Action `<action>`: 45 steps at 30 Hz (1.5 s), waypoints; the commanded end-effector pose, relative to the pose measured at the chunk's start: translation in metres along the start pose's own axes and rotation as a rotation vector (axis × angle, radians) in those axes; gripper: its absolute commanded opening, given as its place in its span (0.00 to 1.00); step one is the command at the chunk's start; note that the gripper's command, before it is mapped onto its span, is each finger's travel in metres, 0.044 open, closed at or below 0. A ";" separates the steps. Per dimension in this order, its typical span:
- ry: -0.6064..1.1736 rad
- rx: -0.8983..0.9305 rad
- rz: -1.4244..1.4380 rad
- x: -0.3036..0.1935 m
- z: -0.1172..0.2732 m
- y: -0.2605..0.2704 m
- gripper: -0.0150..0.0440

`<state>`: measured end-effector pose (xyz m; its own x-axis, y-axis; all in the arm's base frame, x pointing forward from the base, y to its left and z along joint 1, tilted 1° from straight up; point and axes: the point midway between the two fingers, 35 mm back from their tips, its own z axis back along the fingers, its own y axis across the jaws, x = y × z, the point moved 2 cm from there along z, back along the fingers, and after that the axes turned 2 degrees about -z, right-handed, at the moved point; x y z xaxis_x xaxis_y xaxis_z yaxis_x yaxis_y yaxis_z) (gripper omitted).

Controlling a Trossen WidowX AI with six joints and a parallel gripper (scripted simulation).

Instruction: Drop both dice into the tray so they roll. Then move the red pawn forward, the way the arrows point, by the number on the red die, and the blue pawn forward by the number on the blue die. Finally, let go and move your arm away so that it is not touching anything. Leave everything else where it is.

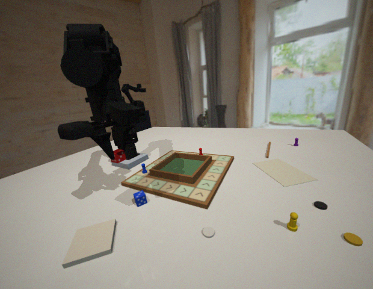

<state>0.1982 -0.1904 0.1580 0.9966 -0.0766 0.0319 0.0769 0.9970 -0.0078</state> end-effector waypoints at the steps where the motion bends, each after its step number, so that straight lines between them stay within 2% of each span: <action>1: 0.001 0.004 -0.003 0.010 -0.004 0.015 0.25; 21: -0.004 0.012 0.003 0.049 -0.017 0.099 0.25; 41: -0.006 0.021 0.008 0.057 -0.029 0.185 0.25; 45: -0.090 0.027 0.006 0.057 -0.031 0.184 0.25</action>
<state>0.2722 -0.0120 0.1291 0.9957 -0.0615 0.0699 0.0606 0.9981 0.0145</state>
